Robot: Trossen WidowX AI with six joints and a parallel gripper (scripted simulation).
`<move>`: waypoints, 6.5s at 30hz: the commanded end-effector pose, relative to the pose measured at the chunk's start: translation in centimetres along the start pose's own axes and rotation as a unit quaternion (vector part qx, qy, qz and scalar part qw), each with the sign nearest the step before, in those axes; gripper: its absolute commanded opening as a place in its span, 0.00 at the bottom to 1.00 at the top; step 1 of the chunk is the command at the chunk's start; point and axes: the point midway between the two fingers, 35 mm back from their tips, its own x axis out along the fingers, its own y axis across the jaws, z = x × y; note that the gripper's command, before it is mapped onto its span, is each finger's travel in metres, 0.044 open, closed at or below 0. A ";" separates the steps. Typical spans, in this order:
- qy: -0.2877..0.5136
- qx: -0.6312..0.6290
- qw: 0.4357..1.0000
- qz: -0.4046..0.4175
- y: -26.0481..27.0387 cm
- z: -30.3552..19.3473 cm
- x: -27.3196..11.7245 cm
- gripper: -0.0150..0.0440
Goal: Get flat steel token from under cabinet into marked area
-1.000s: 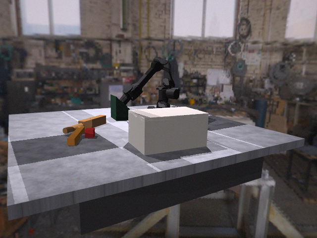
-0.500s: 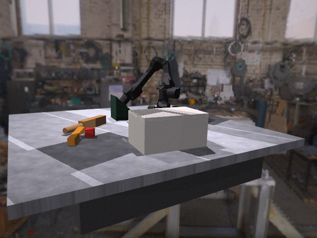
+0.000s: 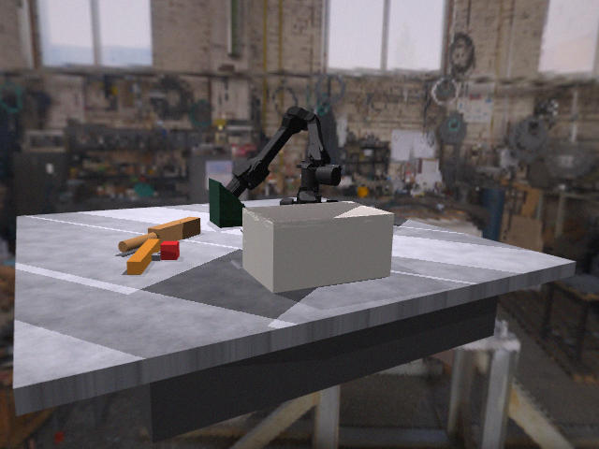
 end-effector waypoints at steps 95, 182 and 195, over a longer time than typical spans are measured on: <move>0.000 0.068 0.998 0.005 8.6 -5.7 -0.4 0.25; -0.001 0.070 0.998 0.004 7.3 0.3 0.1 0.71; -0.001 0.067 0.998 0.005 7.4 0.4 0.0 0.45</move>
